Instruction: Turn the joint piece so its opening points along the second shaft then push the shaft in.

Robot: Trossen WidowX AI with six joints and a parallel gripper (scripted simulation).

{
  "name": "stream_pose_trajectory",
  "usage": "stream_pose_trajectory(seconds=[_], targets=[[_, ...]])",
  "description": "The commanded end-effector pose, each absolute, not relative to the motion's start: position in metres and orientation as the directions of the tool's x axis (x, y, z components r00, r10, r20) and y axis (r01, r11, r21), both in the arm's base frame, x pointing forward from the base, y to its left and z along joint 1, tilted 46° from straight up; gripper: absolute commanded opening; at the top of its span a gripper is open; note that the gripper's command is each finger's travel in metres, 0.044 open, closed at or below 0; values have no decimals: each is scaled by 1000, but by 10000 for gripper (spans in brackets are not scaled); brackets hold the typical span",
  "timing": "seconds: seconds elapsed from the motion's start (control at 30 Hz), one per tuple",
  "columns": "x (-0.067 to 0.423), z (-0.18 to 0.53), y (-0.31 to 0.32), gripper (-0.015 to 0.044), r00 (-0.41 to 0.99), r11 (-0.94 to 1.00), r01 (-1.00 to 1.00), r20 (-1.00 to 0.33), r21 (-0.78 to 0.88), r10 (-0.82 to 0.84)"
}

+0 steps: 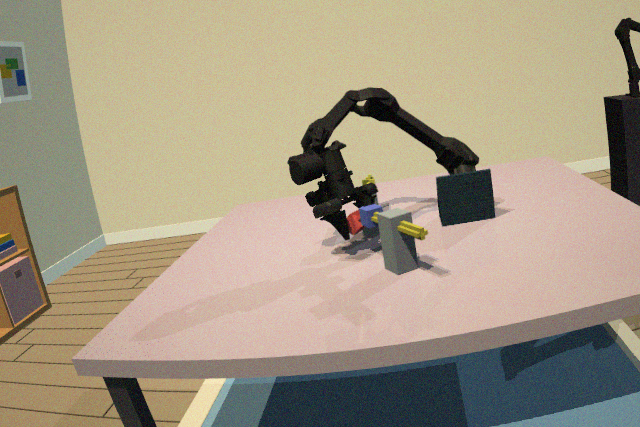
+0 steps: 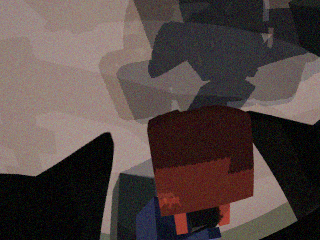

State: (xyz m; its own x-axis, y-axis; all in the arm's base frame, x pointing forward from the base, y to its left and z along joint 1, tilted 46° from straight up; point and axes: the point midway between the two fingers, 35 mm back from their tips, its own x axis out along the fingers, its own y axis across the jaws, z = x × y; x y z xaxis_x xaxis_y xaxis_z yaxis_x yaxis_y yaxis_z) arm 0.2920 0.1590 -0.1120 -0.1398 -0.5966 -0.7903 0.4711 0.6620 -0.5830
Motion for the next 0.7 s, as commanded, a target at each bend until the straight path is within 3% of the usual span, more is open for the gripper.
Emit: stream_pose_trajectory(seconds=[0.0,0.1,0.43,0.67], targets=[[288,-119,152,440,-144,659,463,-784,-593,-604],[288,-120,150,440,-144,659,463,-784,-593,-604],[288,-120,150,182,-144,659,463,-784,-593,-604],[288,-120,150,182,-144,659,463,-784,-593,-604]])
